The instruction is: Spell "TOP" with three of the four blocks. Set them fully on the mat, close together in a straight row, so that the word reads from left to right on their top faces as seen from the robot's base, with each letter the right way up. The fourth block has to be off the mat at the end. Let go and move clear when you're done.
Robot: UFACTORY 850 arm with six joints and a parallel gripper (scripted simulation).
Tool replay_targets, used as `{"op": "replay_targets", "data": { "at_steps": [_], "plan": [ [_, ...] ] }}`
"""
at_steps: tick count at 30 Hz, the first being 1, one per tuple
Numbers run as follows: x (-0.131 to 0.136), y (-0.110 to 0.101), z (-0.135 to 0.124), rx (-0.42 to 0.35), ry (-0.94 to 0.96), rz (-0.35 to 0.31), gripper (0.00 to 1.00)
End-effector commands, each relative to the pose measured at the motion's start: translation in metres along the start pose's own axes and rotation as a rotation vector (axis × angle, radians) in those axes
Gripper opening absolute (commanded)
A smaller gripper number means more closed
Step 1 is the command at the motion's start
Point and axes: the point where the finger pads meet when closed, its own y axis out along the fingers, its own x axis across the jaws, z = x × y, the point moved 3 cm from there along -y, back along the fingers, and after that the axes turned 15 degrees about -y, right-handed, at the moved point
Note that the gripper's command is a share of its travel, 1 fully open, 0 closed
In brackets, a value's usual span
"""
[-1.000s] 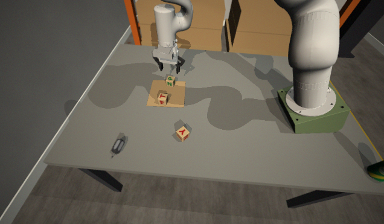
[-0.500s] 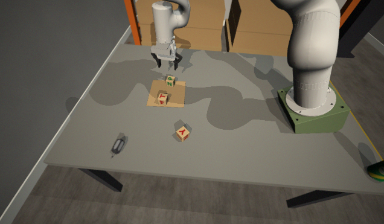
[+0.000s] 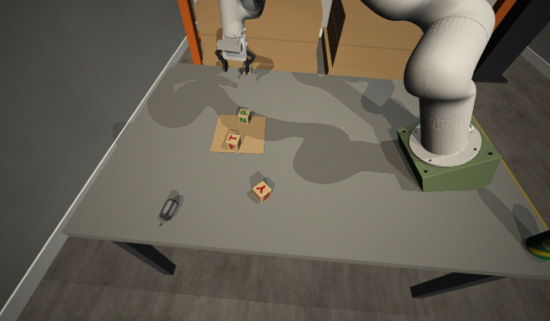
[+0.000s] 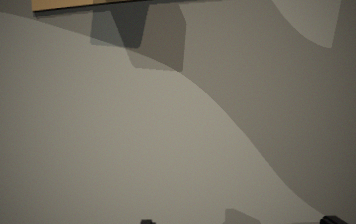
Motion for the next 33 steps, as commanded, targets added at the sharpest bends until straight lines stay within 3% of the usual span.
{"op": "replay_targets", "data": {
  "at_steps": [1,7,9,12,14,15,33],
  "plan": [
    [-0.007,0.0,-0.06,0.011,-0.026,0.006,1.0],
    [-0.038,-0.008,-0.13,0.007,-0.057,0.014,1.0],
    [-0.038,-0.008,-0.13,0.007,-0.057,0.014,1.0],
    [-0.05,-0.011,-0.151,0.005,-0.066,0.018,1.0],
    [-0.052,-0.011,-0.153,0.005,-0.067,0.018,1.0],
    [-0.052,-0.011,-0.153,0.005,-0.067,0.018,0.87],
    [-0.052,-0.011,-0.153,0.005,-0.067,0.018,0.87]
  ]
}}
